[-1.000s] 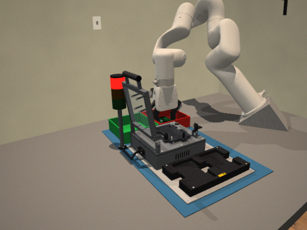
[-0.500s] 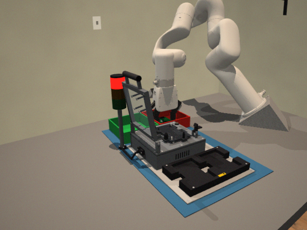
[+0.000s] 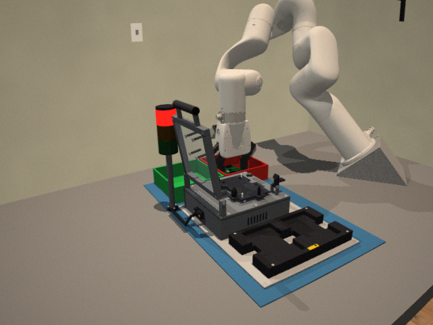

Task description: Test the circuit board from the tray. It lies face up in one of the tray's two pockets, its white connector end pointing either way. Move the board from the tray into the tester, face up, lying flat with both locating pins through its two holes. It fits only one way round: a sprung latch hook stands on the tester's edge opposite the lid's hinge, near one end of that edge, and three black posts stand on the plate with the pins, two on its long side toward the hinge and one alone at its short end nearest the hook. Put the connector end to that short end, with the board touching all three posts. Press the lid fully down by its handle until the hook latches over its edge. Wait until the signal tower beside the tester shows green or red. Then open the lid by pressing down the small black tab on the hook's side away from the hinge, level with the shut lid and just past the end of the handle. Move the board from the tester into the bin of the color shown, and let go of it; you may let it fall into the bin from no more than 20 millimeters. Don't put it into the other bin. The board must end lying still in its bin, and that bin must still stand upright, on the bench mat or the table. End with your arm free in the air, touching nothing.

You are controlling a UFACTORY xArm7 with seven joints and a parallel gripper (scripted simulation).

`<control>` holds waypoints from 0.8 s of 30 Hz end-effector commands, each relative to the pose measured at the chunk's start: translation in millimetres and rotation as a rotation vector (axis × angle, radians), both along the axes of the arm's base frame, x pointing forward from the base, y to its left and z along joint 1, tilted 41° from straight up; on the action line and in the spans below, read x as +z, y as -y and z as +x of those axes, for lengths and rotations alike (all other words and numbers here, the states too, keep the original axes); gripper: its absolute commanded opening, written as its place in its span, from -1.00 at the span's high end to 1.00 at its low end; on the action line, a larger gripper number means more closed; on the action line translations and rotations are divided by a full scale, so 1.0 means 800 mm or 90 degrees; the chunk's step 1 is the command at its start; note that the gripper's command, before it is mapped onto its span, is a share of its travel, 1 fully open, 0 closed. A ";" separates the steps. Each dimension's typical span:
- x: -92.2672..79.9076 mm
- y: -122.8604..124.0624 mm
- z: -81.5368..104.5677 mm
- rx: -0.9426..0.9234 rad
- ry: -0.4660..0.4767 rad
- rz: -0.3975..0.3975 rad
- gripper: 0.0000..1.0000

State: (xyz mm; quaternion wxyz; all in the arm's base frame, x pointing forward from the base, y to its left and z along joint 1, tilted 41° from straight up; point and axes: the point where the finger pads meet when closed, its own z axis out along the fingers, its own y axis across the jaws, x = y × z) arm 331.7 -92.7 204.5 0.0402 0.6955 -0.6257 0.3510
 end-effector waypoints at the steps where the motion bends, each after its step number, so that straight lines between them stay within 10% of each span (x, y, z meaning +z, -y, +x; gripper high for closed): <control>1: 0.001 0.000 0.001 0.001 0.001 0.000 -0.58; 11: 0.001 0.000 0.001 0.001 0.001 0.000 -0.58; 12: 0.001 0.000 0.001 0.001 0.001 0.000 -1.00; 24: 0.001 0.000 0.001 0.001 0.001 0.000 -1.00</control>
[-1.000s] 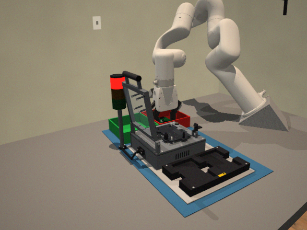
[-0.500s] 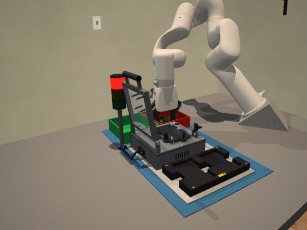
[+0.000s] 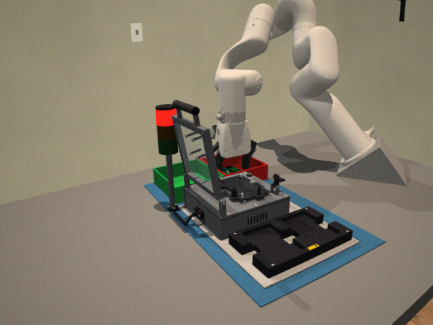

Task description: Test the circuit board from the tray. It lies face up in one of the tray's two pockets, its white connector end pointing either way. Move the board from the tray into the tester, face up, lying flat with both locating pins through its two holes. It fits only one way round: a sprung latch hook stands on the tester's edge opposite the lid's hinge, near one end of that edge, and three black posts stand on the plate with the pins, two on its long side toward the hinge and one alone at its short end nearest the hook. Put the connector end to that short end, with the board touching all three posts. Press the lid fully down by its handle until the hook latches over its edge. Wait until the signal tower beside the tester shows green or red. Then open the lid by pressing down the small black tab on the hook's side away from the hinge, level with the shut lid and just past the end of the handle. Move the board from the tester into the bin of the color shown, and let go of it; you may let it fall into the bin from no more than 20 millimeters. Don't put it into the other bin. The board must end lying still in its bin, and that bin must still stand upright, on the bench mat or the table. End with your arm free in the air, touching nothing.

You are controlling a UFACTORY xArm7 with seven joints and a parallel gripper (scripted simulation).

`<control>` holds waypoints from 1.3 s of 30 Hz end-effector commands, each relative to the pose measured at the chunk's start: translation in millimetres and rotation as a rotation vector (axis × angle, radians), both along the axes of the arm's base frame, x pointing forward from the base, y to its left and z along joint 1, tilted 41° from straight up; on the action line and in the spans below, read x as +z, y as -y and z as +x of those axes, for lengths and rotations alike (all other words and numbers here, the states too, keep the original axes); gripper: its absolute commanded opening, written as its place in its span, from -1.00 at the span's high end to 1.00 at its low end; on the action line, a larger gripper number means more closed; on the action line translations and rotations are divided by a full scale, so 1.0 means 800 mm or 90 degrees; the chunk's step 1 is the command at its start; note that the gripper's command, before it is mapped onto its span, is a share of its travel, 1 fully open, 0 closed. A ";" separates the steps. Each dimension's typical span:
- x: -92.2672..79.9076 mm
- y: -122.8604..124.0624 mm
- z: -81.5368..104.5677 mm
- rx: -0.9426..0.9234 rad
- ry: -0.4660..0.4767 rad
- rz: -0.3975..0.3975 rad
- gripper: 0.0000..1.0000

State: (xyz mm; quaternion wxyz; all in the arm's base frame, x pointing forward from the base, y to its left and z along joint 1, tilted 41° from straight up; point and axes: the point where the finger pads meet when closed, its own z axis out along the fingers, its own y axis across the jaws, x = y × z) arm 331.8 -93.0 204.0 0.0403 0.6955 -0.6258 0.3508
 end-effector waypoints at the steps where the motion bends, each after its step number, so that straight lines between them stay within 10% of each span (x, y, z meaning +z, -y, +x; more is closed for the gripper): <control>1: 0.001 0.000 0.001 0.001 0.002 0.000 -1.00; 39: 0.016 -0.010 -0.008 0.001 0.002 0.000 -1.00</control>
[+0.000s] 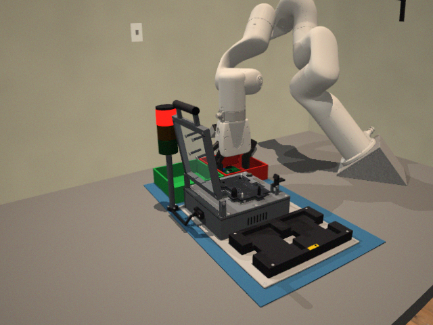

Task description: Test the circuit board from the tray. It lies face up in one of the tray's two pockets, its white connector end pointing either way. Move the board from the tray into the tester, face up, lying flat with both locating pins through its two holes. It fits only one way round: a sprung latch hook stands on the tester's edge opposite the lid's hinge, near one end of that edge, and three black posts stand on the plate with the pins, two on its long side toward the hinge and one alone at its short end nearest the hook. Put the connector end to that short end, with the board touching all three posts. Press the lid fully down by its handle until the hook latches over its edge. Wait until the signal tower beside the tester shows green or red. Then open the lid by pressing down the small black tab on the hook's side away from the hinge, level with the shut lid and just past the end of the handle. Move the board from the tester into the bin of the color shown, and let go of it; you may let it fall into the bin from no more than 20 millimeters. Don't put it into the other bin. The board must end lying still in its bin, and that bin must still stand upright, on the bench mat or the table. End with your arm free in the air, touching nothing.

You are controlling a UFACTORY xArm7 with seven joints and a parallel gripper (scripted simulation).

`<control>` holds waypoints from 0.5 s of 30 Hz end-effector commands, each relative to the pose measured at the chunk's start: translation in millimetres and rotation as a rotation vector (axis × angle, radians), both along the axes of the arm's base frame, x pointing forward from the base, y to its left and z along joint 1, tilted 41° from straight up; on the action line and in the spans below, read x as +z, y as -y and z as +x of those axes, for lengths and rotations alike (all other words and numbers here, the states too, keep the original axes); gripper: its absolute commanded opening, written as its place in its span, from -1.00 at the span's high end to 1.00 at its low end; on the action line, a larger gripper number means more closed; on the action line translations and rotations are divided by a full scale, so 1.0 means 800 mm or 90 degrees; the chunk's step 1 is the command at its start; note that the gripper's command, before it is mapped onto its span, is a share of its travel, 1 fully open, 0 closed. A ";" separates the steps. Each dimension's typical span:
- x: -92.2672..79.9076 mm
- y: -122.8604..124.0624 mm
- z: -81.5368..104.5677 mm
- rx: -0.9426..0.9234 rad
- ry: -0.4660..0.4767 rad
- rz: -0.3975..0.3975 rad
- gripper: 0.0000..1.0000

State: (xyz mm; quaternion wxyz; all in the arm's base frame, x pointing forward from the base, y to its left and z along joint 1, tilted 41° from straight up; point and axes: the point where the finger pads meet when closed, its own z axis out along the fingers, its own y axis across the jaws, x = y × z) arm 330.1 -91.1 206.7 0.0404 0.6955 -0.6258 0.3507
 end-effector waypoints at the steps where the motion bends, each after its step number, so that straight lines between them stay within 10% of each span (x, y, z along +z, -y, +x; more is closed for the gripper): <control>1: 0.016 -0.010 -0.008 0.001 0.002 0.000 -1.00; 15: 0.081 -0.053 -0.046 0.001 0.002 0.000 -1.00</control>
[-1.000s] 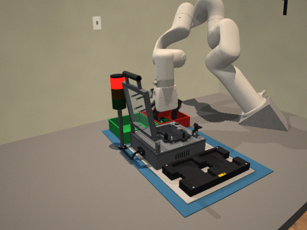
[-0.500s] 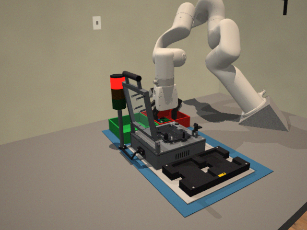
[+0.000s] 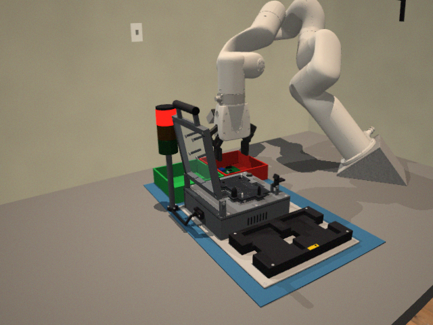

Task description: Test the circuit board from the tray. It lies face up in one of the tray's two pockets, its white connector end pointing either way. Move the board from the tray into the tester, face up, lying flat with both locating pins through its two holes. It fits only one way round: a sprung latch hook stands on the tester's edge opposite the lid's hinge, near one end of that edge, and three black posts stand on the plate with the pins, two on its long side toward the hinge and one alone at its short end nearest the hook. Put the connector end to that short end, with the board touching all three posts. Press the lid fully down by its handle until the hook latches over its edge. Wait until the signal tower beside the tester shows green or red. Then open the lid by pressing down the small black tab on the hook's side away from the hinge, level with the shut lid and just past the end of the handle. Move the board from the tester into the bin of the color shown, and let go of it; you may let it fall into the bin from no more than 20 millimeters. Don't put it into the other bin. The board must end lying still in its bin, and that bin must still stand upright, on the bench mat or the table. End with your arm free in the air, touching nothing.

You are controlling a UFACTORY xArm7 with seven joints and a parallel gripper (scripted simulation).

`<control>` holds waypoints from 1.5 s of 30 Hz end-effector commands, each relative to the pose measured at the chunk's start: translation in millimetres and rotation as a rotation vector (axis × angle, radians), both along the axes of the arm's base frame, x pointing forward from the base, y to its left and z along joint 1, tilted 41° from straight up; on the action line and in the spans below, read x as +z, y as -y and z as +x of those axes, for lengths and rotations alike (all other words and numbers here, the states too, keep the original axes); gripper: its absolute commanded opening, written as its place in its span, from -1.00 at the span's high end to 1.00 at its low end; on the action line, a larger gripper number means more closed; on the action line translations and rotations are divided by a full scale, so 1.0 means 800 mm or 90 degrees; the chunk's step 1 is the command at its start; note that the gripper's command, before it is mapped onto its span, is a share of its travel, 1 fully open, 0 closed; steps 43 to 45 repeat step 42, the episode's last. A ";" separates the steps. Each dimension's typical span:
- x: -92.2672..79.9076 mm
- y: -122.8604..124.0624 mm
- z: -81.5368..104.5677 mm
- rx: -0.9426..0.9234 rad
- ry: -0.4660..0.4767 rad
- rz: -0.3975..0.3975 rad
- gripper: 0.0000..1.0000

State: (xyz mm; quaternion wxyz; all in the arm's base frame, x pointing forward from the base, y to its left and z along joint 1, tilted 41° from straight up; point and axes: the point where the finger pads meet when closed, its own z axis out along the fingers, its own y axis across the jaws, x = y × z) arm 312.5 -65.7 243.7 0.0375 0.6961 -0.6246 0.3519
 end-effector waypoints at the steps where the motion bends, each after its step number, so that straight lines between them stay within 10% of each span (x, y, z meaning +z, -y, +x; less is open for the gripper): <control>1: 0.040 -0.024 -0.027 -0.002 -0.001 -0.001 -1.00; 15: 0.082 -0.052 -0.052 -0.002 -0.001 -0.001 -1.00; 45: 0.083 -0.053 -0.052 -0.002 -0.001 -0.001 -1.00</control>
